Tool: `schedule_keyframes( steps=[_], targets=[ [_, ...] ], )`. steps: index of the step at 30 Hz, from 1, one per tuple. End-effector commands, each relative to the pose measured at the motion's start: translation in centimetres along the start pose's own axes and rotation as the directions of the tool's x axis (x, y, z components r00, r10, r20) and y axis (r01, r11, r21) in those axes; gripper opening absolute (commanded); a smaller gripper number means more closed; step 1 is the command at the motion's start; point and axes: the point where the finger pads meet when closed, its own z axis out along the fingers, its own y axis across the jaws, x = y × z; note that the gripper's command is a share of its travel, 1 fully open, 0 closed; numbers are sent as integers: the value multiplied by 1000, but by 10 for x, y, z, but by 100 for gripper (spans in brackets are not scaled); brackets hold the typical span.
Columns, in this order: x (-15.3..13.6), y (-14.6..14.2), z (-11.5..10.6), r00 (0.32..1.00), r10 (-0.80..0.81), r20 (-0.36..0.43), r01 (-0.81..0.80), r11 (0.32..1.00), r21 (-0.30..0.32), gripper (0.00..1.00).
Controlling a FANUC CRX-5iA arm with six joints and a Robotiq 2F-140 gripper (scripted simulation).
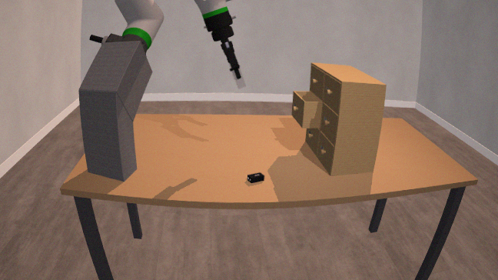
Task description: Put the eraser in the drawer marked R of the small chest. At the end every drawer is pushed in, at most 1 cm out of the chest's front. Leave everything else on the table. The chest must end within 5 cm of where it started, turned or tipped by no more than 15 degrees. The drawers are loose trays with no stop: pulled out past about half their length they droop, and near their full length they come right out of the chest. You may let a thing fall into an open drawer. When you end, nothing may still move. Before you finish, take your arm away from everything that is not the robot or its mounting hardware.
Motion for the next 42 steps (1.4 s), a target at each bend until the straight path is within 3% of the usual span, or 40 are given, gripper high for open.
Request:
schedule_keyframes(
  steps=[1,20,32,42],
  targets=[
    [-10,2,25,981,-7,192,10,1000,-15,100],
    [-31,3,71,844,0,536,11,1000,-17,100],
    [-37,4,84,787,2,617,11,1000,-17,100],
    [-38,3,86,774,1,633,10,1000,-15,100]
  ],
)
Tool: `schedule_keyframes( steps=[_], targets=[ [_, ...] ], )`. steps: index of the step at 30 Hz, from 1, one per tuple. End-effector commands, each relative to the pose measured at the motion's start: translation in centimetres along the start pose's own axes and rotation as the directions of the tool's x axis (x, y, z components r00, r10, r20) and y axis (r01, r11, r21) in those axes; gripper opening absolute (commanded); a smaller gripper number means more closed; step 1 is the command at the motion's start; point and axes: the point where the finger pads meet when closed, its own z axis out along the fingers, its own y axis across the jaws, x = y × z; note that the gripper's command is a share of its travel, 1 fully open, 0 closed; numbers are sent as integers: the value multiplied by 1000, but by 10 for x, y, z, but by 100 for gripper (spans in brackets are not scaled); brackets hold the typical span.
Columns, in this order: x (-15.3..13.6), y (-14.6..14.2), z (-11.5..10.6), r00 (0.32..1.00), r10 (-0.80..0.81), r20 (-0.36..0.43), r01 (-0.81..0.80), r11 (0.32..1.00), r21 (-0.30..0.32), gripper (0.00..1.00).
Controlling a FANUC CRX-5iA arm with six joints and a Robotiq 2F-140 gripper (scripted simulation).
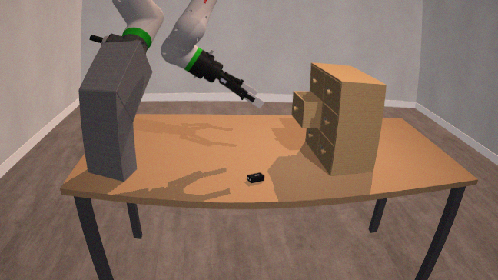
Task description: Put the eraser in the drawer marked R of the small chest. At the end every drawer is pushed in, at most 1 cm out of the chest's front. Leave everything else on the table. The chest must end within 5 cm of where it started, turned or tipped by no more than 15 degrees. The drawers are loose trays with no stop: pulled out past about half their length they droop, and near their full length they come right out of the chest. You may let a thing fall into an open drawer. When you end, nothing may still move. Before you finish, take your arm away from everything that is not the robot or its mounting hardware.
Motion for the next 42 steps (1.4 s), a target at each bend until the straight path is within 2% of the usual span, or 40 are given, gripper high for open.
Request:
schedule_keyframes(
  steps=[1,2,3,31,42],
  targets=[
    [1,2,2,1000,-1,31,1,1000,-20,100],
    [1,2,2,1000,-1,31,1,1000,-20,100],
    [1,2,2,1000,-1,31,1,1000,-20,0],
    [1,2,5,1000,-1,31,1,1000,-20,0],
    [-6,3,32,1000,-1,31,1,1000,-20,0]
  ],
)
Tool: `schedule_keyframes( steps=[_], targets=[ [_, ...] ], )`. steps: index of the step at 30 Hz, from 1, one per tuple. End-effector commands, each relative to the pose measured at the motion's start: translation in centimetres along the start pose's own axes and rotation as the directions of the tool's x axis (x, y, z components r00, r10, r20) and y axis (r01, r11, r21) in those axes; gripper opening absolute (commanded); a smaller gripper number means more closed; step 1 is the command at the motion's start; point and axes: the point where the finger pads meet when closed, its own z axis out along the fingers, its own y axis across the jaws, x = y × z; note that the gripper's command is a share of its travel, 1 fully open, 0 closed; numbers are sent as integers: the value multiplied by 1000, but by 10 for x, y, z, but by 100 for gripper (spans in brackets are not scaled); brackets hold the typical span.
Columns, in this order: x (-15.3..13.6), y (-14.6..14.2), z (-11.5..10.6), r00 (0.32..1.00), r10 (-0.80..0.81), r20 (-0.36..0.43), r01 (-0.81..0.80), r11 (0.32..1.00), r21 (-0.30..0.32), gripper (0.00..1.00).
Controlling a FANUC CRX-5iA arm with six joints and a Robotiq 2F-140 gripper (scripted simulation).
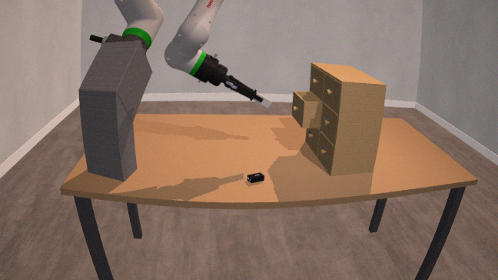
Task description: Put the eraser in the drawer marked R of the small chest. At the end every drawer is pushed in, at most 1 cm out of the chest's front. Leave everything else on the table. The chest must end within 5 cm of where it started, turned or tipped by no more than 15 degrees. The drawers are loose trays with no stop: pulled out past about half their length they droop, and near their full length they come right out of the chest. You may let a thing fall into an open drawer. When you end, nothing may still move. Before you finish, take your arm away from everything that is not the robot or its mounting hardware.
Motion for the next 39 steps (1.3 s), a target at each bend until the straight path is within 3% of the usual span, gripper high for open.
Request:
schedule_keyframes(
  steps=[1,15,39],
  targets=[
    [-3,0,14,1000,0,-1,0,1000,1,0],
    [-10,0,45,1000,0,-1,0,1000,1,0],
    [-11,0,47,1000,0,-1,0,1000,1,0]
  ],
)
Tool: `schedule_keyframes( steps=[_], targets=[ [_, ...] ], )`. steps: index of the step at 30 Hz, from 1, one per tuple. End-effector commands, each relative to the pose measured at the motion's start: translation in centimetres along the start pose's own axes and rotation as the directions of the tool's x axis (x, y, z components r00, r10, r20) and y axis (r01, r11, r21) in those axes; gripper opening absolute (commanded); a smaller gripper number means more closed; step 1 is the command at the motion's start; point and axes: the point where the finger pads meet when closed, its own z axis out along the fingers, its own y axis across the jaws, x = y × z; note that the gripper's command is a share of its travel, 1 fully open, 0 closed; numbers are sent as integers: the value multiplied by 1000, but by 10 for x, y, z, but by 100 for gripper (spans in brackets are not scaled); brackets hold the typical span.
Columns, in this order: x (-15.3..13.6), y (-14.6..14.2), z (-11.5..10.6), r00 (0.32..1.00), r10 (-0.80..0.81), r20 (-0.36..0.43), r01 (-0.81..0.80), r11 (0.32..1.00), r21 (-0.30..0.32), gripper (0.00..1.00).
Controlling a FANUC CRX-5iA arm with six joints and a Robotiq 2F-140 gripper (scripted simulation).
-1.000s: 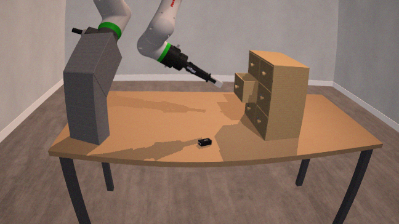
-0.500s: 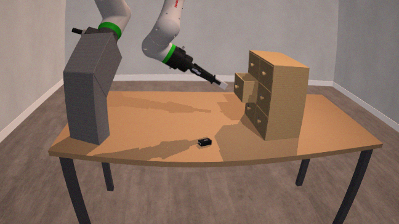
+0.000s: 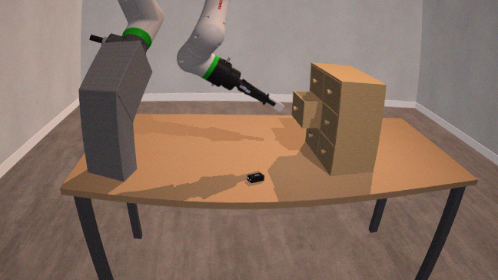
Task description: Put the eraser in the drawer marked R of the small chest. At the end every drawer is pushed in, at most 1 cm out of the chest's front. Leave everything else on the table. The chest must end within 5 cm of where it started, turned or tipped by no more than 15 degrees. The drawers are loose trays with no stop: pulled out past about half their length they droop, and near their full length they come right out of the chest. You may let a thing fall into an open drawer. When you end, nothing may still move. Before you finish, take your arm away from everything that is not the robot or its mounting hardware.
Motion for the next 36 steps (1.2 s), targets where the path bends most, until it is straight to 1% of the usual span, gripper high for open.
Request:
schedule_keyframes(
  steps=[1,19,36],
  targets=[
    [0,0,0,1000,0,0,0,1000,0,0],
    [-1,0,2,1000,0,0,0,1000,0,0],
    [-7,0,12,1000,0,0,0,1000,0,0]
  ],
)
